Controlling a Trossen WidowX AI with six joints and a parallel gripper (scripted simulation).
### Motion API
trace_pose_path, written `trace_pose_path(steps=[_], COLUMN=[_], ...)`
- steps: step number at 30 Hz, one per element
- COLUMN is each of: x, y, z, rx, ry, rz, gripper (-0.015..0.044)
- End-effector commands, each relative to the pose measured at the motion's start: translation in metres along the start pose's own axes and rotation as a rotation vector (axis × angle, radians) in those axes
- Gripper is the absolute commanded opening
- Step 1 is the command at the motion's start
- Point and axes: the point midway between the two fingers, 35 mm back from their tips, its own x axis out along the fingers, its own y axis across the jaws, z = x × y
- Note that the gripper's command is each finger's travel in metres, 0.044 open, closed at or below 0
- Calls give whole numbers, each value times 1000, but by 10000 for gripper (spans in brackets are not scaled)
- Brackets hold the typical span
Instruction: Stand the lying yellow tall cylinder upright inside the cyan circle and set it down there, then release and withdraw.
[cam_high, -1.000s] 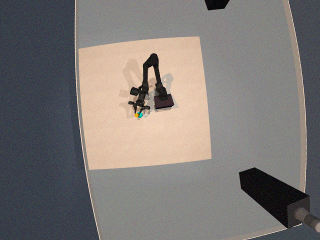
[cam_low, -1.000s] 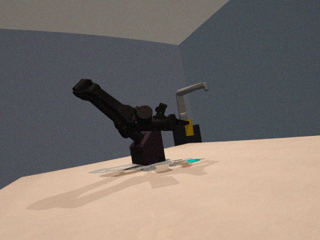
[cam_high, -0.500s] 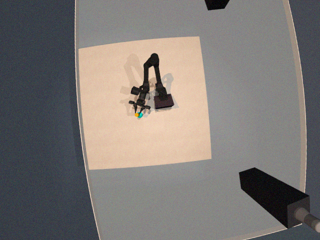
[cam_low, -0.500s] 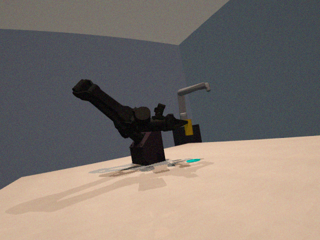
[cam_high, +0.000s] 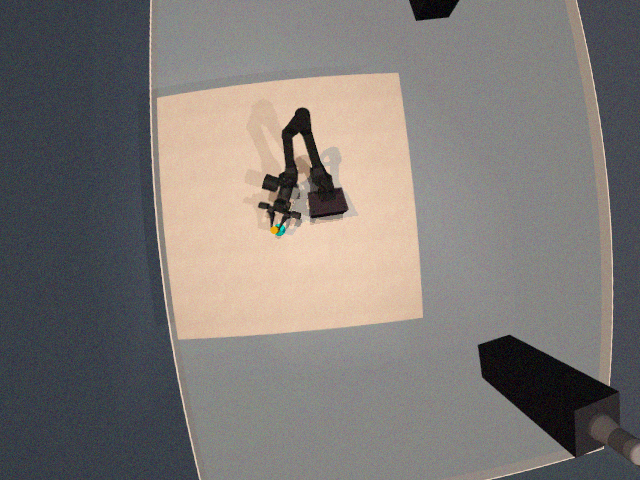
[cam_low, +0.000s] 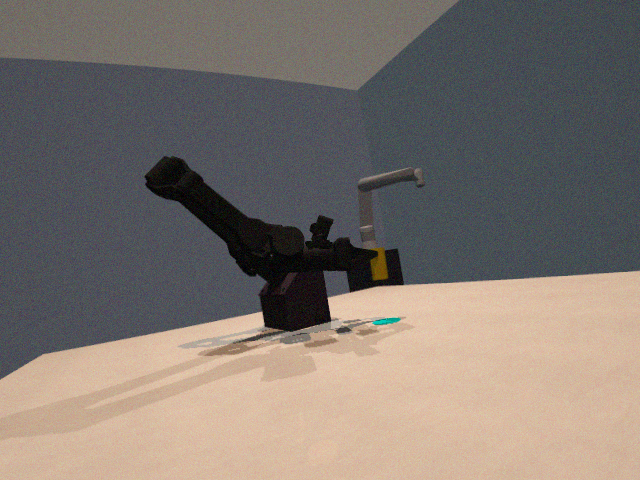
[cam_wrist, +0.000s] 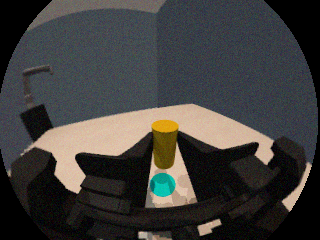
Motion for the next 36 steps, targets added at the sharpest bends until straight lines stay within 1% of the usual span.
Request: trace_pose_path(steps=[1,30,36], x=[1,6,6], y=[-4,1,1], z=[-9,-88,-88], rx=[-7,6,6], ry=[-4,-3,-3], rz=[-3,0,1], gripper=[105,105,105])
